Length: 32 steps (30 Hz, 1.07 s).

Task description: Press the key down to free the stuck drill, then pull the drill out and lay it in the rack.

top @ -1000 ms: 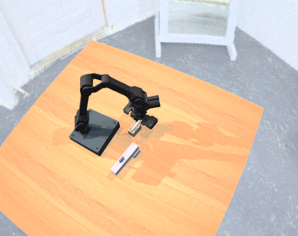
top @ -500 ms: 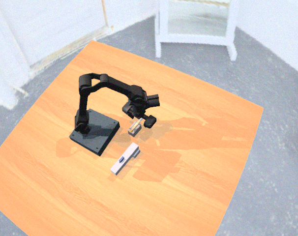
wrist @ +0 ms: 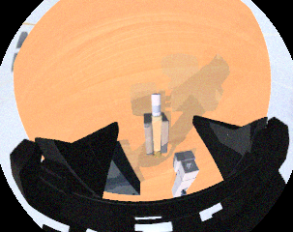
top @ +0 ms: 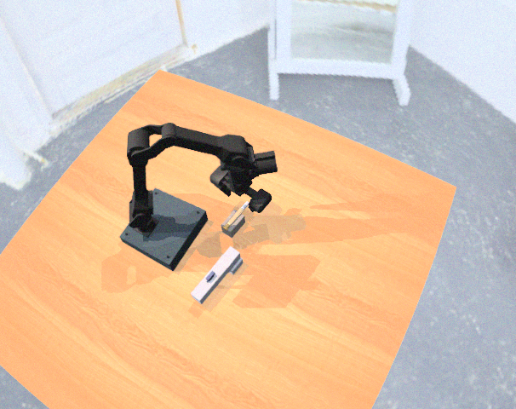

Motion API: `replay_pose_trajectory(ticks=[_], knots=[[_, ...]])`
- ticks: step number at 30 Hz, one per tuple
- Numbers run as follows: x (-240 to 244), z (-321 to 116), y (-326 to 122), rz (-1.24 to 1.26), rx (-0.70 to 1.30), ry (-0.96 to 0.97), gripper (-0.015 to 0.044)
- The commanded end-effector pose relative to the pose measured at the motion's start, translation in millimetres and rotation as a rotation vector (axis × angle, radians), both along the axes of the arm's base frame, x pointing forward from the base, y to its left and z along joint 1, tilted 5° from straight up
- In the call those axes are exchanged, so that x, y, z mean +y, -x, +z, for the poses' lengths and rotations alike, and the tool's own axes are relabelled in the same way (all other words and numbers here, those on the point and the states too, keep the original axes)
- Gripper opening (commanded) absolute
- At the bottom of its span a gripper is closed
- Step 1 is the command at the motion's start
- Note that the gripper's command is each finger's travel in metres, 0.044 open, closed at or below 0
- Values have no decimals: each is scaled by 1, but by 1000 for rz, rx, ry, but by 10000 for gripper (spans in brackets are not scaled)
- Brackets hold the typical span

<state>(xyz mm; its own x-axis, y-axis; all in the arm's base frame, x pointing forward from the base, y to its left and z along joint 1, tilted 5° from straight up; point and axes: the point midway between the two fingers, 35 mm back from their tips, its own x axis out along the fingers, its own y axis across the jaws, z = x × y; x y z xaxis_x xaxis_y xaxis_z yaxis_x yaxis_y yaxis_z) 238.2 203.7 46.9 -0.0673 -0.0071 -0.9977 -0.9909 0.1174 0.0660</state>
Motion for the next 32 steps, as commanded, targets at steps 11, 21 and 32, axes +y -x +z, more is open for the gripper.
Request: replay_pose_trajectory(ticks=[11,21,32], knots=[[-49,75,-84,-388,-222,-266,440],[-164,190,-141,-803,-592,-544,440],[-290,325,-108,-1078,-1078,-724,440]])
